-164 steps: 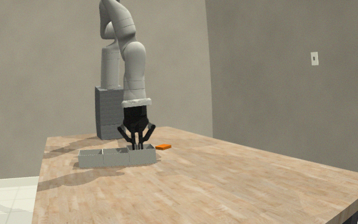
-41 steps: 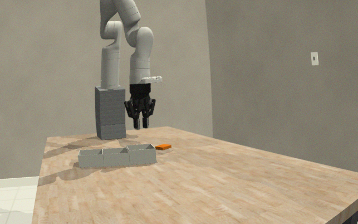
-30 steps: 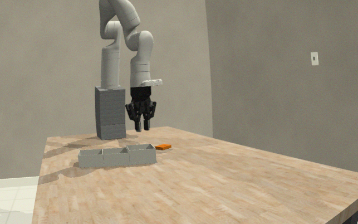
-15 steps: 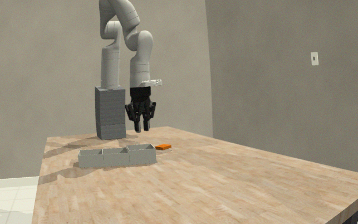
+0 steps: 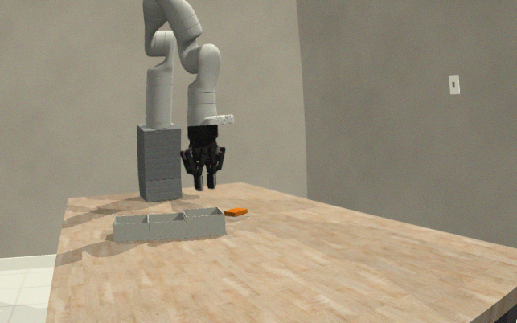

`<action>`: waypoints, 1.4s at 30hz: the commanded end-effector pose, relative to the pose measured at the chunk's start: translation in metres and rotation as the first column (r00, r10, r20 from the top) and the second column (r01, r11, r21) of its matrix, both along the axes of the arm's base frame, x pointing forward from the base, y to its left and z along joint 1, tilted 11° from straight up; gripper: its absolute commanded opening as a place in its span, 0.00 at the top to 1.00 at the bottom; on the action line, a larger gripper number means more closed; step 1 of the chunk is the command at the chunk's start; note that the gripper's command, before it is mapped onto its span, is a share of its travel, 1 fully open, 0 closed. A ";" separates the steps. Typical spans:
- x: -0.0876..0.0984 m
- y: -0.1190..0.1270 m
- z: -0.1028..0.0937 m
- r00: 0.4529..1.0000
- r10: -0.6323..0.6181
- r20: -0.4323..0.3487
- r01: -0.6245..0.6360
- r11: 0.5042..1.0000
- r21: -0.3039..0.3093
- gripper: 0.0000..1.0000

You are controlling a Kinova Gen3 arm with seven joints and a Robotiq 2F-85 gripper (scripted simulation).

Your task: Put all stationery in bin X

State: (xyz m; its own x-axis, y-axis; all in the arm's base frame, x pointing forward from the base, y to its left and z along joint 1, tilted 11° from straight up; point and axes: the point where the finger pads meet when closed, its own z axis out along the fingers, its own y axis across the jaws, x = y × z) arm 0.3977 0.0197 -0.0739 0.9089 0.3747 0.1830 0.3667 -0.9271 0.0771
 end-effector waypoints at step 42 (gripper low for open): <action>0.009 0.001 -0.060 1.000 0.000 0.001 0.000 1.000 0.000 0.62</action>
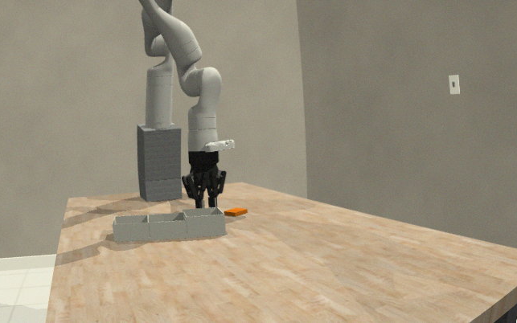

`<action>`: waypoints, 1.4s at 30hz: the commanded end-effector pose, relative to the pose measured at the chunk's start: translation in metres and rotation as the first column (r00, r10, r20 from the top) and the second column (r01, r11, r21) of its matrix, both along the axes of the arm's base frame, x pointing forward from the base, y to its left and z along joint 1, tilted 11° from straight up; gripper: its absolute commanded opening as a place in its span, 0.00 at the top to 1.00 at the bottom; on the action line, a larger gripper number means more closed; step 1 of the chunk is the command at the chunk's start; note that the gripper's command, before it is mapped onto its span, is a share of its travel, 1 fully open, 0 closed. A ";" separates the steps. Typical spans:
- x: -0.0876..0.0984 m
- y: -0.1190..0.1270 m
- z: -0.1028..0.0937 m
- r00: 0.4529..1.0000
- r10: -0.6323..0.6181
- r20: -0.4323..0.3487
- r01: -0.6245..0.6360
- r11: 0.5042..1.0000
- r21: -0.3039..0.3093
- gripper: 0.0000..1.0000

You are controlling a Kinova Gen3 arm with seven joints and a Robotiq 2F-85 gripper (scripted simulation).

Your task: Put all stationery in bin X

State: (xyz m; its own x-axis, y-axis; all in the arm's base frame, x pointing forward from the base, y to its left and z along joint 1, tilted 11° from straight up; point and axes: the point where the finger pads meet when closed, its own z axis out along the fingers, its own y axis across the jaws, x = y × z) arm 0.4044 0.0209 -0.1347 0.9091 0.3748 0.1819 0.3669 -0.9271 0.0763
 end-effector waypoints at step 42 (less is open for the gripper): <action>0.007 -0.001 -0.010 1.000 0.000 0.003 0.000 1.000 0.000 0.81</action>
